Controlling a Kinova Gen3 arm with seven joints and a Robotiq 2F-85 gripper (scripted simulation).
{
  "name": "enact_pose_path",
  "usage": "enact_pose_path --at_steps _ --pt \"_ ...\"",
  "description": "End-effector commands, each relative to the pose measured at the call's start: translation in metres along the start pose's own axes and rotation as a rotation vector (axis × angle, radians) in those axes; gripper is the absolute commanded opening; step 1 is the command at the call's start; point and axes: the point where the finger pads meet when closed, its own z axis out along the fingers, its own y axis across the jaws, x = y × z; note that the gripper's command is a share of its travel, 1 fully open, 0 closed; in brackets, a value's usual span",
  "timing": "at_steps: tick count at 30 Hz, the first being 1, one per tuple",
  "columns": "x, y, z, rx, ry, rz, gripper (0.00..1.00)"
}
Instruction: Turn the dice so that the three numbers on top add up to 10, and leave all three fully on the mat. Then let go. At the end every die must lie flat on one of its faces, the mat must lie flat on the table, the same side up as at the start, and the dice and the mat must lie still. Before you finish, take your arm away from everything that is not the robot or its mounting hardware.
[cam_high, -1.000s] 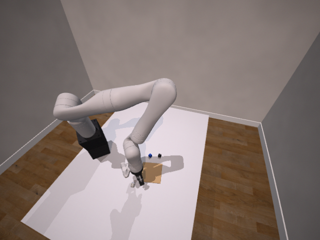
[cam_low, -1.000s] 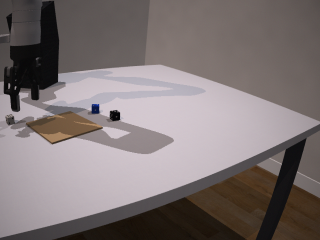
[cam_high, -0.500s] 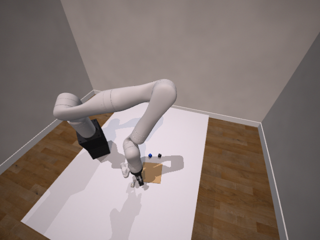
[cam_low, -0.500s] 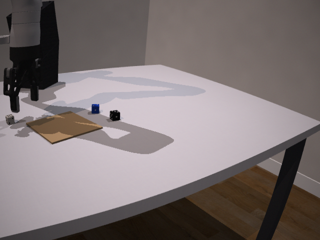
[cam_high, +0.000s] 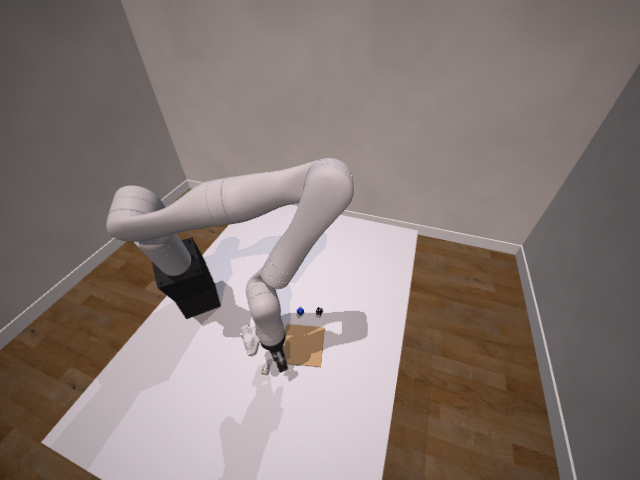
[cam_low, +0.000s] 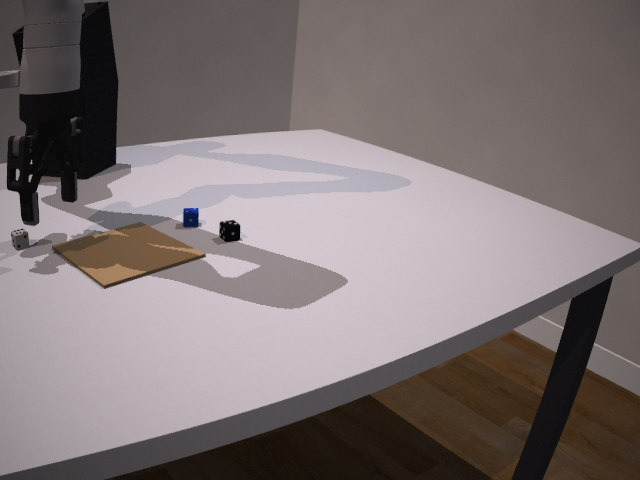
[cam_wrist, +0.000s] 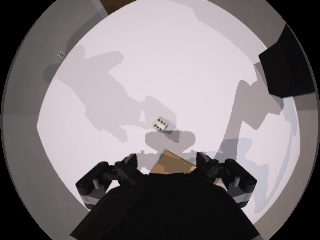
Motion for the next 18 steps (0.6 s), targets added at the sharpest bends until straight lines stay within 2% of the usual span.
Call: enact_pose_path --at_steps 1,18 --pt "-0.0033 -0.0010 0.0014 0.002 -0.009 0.004 1.00" --pt "-0.0065 0.0015 0.0014 0.002 -0.009 0.004 1.00"
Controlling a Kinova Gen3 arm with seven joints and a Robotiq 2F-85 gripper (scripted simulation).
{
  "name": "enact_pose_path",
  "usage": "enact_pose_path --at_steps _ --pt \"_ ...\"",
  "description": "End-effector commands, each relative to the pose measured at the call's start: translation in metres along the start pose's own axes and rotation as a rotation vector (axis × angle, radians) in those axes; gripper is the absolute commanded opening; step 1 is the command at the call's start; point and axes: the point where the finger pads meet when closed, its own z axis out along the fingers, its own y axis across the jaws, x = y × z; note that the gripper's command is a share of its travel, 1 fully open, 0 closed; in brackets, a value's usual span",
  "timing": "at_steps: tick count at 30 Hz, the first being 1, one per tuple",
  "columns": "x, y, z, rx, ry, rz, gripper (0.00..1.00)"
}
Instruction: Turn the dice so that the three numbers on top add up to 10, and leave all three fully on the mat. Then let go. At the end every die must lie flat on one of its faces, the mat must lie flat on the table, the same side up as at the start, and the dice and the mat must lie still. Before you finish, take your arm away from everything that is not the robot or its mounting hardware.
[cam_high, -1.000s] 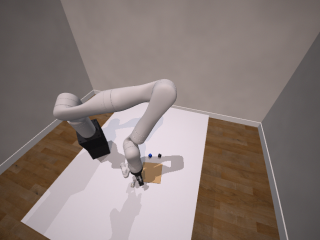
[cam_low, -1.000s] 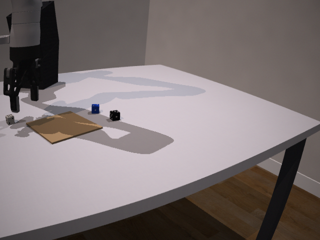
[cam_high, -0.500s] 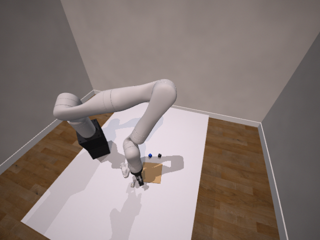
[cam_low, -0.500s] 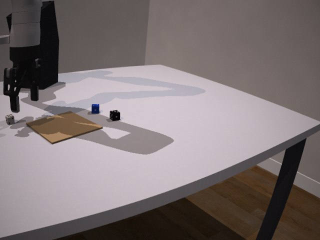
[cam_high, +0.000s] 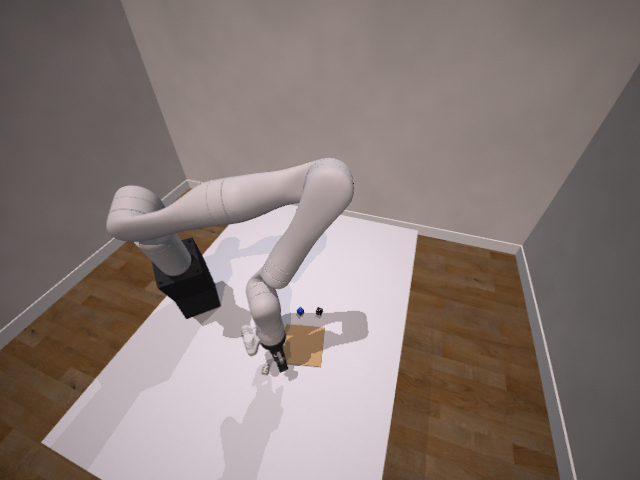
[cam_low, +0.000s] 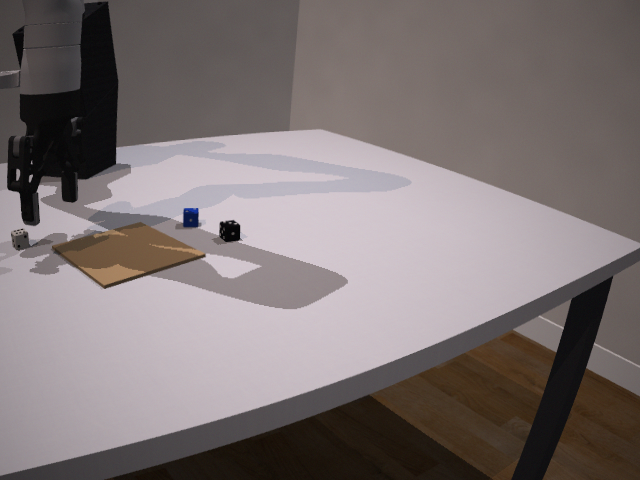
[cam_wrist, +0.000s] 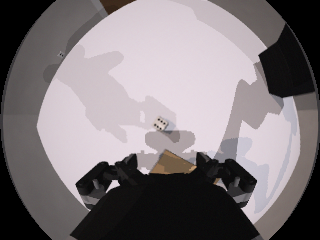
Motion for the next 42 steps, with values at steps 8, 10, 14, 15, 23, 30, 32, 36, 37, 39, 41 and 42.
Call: enact_pose_path --at_steps 8,10,14,15,23,30,32,36,37,39,41,42 --pt "-0.020 0.013 0.001 0.001 -0.008 0.004 1.00" --pt "-0.028 0.019 0.001 0.001 -0.008 0.004 1.00" --pt "-0.048 0.035 0.001 0.001 -0.008 0.004 1.00" --pt "-0.054 0.040 0.001 0.001 -0.008 0.004 1.00" --pt "-0.097 0.074 0.001 0.001 -0.008 0.004 1.00" --pt "-0.132 0.102 0.000 0.001 -0.008 0.004 1.00" --pt "-0.143 0.111 0.000 0.001 -0.008 0.004 1.00" --pt "-0.161 0.126 0.000 0.001 -0.008 0.004 1.00" --pt "-0.165 0.129 0.000 0.001 -0.008 0.004 1.00" --pt "-0.172 0.134 0.000 0.001 -0.008 0.004 1.00" --pt "-0.172 0.134 0.000 0.001 -0.008 0.004 1.00" --pt "-0.175 0.137 0.000 0.001 -0.008 0.004 1.00"
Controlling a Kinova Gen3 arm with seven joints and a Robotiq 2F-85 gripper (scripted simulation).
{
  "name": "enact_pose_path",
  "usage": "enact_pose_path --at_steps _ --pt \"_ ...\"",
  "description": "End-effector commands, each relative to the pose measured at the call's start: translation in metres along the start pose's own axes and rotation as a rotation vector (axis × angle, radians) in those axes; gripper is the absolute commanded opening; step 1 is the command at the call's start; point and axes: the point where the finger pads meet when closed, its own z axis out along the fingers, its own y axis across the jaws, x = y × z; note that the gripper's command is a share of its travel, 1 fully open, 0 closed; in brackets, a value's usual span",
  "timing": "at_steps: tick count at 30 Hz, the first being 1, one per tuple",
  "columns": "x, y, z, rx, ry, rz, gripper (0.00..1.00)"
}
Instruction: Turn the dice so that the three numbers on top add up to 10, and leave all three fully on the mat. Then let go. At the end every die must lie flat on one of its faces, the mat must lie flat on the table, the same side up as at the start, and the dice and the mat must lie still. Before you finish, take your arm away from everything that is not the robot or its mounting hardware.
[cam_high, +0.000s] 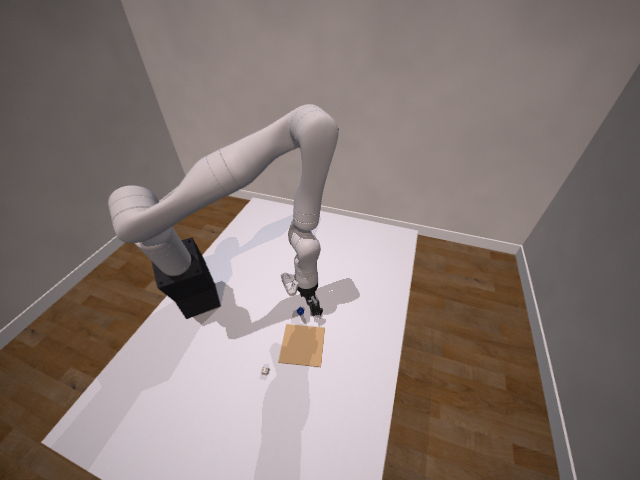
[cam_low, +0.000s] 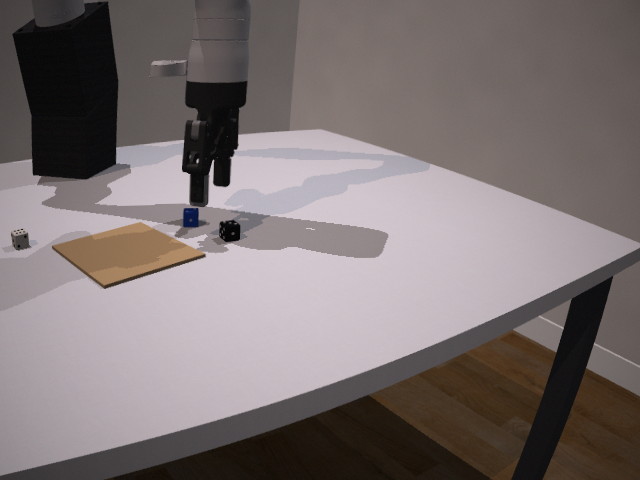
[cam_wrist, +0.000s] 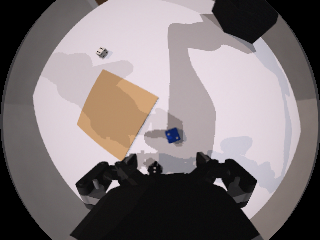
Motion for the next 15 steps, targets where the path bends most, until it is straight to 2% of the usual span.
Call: enact_pose_path --at_steps 1,7,15 --pt "-0.011 0.010 0.000 0.001 0.000 0.001 1.00" --pt "-0.020 0.018 0.000 0.001 0.000 0.001 1.00" --pt "-0.022 0.019 0.000 0.001 0.000 0.001 1.00"
